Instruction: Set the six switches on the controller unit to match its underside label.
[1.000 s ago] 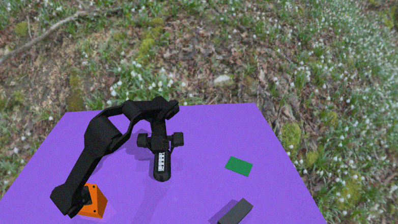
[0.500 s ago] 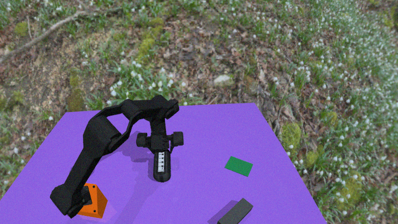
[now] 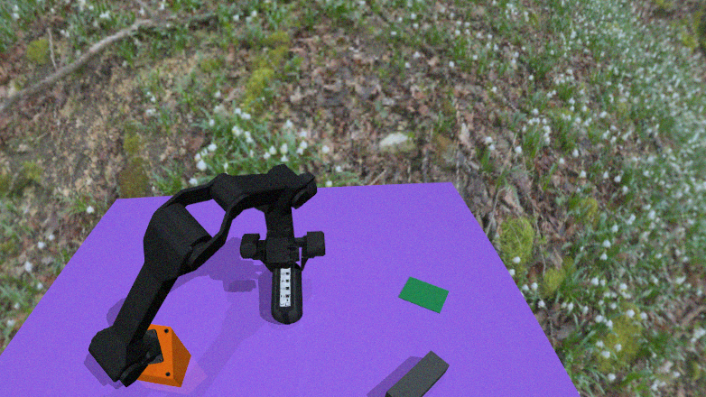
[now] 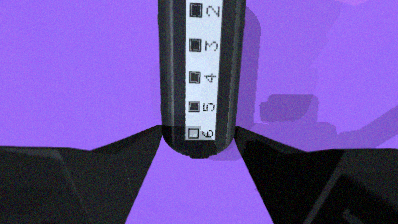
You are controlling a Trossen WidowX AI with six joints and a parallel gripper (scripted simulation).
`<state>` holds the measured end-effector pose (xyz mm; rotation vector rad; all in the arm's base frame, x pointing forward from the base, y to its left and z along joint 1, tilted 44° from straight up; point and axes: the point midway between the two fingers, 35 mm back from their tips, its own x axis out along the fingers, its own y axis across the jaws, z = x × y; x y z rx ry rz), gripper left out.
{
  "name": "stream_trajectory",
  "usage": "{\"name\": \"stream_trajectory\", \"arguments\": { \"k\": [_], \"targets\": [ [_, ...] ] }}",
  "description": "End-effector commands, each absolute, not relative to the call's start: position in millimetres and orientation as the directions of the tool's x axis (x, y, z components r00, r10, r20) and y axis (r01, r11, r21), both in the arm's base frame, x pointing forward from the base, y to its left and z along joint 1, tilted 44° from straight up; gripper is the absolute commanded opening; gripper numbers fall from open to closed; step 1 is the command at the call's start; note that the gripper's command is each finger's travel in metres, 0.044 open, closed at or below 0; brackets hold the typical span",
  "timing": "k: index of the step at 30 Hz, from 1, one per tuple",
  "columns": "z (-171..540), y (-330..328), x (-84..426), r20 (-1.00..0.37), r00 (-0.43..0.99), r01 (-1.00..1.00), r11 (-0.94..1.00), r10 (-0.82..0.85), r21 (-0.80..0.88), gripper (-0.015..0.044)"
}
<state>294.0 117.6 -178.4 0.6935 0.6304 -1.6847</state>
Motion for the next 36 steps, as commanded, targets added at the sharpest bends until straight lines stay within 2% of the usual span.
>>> {"name": "stream_trajectory", "arguments": {
  "k": [1, 36],
  "targets": [
    [-171, 122, 298, -0.738, -0.168, 0.978, -0.207, -0.654, -0.038, 0.0336],
    [-146, 126, 297, -0.737, -0.168, 0.978, -0.207, -0.654, -0.039, 0.0336]
  ]
}}
